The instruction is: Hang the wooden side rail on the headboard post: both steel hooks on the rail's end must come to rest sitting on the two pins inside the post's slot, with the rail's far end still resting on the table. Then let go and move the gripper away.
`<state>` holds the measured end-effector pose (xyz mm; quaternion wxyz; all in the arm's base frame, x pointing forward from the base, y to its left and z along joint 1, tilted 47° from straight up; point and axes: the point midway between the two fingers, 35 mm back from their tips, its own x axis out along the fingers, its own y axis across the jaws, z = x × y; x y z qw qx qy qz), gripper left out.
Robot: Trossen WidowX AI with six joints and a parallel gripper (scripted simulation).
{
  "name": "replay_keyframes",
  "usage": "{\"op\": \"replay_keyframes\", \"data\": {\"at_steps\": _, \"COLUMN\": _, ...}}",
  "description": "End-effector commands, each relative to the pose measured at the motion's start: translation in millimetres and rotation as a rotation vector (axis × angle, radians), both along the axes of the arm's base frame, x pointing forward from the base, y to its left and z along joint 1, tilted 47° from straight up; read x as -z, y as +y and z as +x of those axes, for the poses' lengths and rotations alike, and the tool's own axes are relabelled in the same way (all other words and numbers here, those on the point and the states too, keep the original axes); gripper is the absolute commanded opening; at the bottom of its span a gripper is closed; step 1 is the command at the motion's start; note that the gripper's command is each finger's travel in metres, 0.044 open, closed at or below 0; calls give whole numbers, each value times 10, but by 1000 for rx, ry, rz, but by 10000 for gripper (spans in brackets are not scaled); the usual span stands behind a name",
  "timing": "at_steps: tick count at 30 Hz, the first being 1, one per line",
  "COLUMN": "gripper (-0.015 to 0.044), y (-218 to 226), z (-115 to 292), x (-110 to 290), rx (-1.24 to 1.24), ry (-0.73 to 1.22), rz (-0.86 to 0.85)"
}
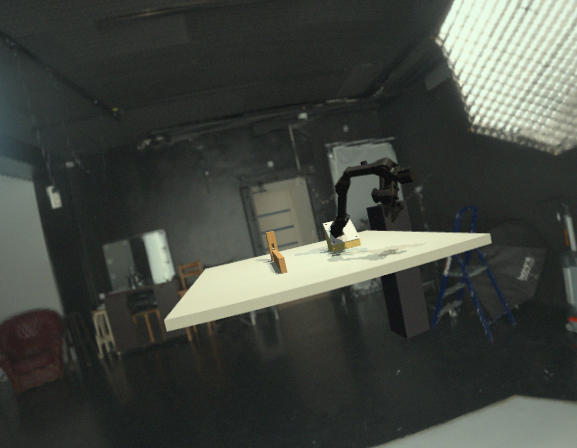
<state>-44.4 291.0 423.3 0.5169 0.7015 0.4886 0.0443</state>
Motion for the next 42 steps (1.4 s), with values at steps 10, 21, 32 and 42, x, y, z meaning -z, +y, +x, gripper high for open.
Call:
{"op": "replay_keyframes", "data": {"at_steps": 10, "gripper": 440, "y": -591, "z": -149, "x": -467, "rx": -182, "ry": -73, "rz": 146}}
{"op": "replay_keyframes", "data": {"at_steps": 21, "gripper": 440, "y": -770, "z": -108, "x": -593, "rx": -243, "ry": -101, "rz": 188}}
{"op": "replay_keyframes", "data": {"at_steps": 32, "gripper": 440, "y": -467, "z": 11, "x": -402, "rx": -189, "ry": -190, "rz": 72}}
{"op": "replay_keyframes", "data": {"at_steps": 42, "gripper": 440, "y": -159, "z": 252, "x": -215, "rx": -129, "ry": -236, "rz": -19}}
